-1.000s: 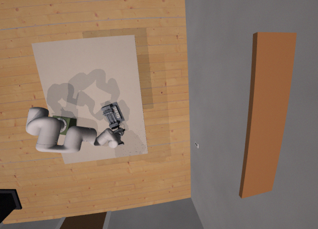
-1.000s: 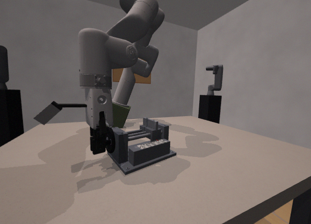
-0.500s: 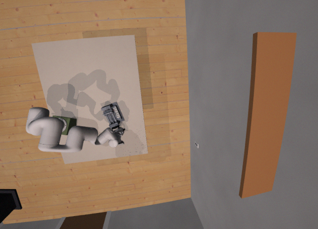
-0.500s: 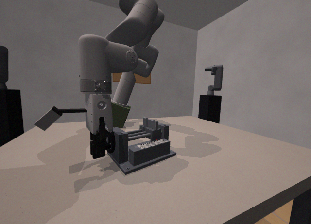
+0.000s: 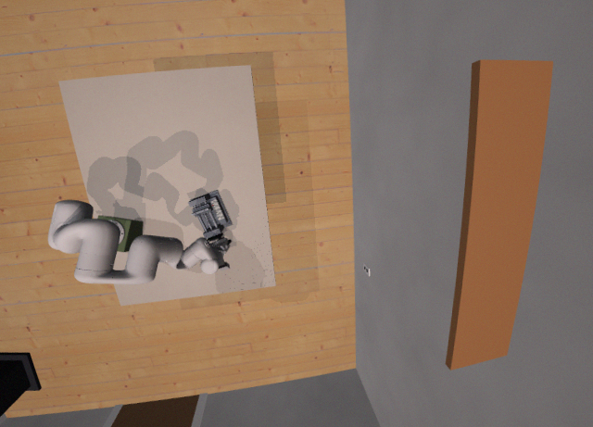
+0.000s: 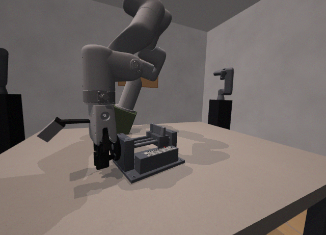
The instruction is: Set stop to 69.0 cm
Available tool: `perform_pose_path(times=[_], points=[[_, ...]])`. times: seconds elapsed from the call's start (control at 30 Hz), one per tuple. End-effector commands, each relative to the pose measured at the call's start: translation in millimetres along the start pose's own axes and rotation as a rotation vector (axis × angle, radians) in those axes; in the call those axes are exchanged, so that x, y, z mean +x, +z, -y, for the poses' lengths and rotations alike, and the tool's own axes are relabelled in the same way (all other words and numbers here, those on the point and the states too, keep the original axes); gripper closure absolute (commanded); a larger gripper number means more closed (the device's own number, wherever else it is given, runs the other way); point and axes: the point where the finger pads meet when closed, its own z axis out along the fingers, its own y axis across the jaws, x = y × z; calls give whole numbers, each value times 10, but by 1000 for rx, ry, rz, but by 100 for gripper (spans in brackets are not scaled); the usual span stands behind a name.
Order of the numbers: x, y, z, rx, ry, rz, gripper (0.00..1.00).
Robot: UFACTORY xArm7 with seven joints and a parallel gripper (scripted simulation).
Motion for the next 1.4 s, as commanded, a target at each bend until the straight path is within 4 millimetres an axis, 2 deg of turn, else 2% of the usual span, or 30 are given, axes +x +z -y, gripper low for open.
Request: perform_pose_path(times=[0.0, 0.67, 1.07, 1.37], points=[[13, -8, 0, 6, -1, -4, 94], [13, 2, -234, 6, -1, -4, 94], [13, -125, -370, 6, -1, -4, 94], [12, -238, -399, 6, -1, -4, 94]])
